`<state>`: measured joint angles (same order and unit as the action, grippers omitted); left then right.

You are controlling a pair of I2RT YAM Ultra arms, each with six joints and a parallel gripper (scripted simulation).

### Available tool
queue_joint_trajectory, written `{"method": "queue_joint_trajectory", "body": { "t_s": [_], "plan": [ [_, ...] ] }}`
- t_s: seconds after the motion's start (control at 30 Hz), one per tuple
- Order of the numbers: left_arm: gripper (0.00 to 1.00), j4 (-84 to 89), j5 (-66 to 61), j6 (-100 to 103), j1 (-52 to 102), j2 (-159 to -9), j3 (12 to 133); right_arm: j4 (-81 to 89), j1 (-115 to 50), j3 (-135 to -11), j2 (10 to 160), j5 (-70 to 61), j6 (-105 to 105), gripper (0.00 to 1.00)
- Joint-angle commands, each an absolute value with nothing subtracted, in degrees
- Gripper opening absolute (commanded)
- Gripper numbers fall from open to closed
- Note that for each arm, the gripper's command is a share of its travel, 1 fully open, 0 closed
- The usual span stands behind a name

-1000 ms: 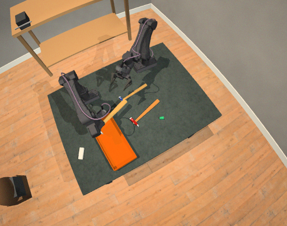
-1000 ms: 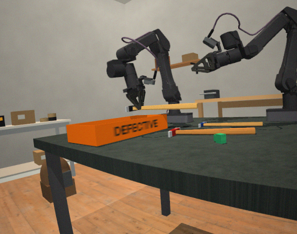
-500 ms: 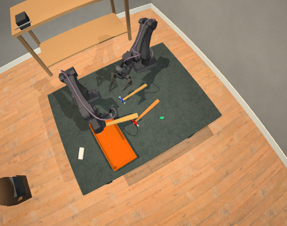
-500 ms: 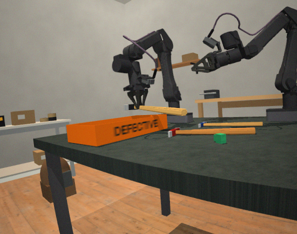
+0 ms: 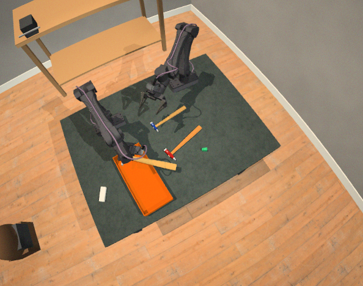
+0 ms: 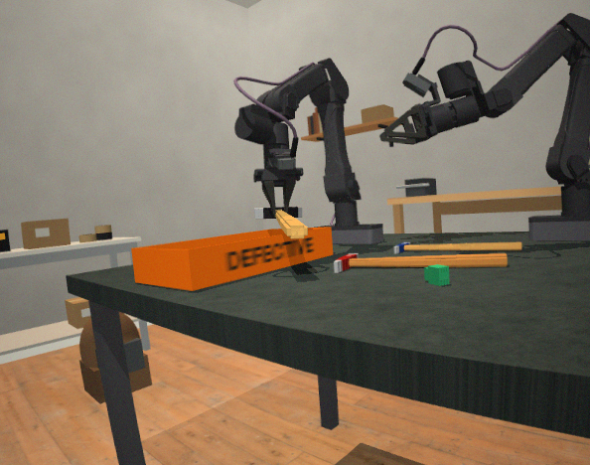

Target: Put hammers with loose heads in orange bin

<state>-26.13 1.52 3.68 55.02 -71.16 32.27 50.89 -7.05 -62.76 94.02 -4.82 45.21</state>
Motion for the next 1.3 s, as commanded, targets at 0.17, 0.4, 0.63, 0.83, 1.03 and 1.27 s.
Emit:
{"method": "queue_joint_trajectory", "body": {
  "t_s": [0.17, 0.4, 0.63, 0.83, 1.03, 1.27],
  "plan": [
    [1.00, -27.31, 2.09, 3.86, 55.19, -71.77, 32.90, 45.22, -8.76, -60.39, 89.19, -2.42, 24.75, 0.15],
    [1.00, -27.31, 2.09, 3.86, 55.19, -71.77, 32.90, 41.25, -9.90, -56.74, 86.58, -0.72, 7.34, 0.15],
    [1.00, -27.31, 2.09, 3.86, 55.19, -71.77, 32.90, 41.25, -10.55, -53.93, 85.04, 0.00, -1.54, 0.15],
    [1.00, -27.31, 2.09, 3.86, 55.19, -71.77, 32.90, 42.28, -7.78, -52.93, 85.58, -0.02, -2.66, 0.15],
    [1.00, -27.31, 2.09, 3.86, 55.19, -71.77, 32.90, 41.47, -7.64, -52.78, 85.58, 0.08, -2.16, 0.15],
    [1.00, -27.31, 2.09, 3.86, 55.19, -71.77, 32.90, 44.83, -7.84, -55.76, 85.98, 0.06, -2.64, 0.15]
  ]
}}
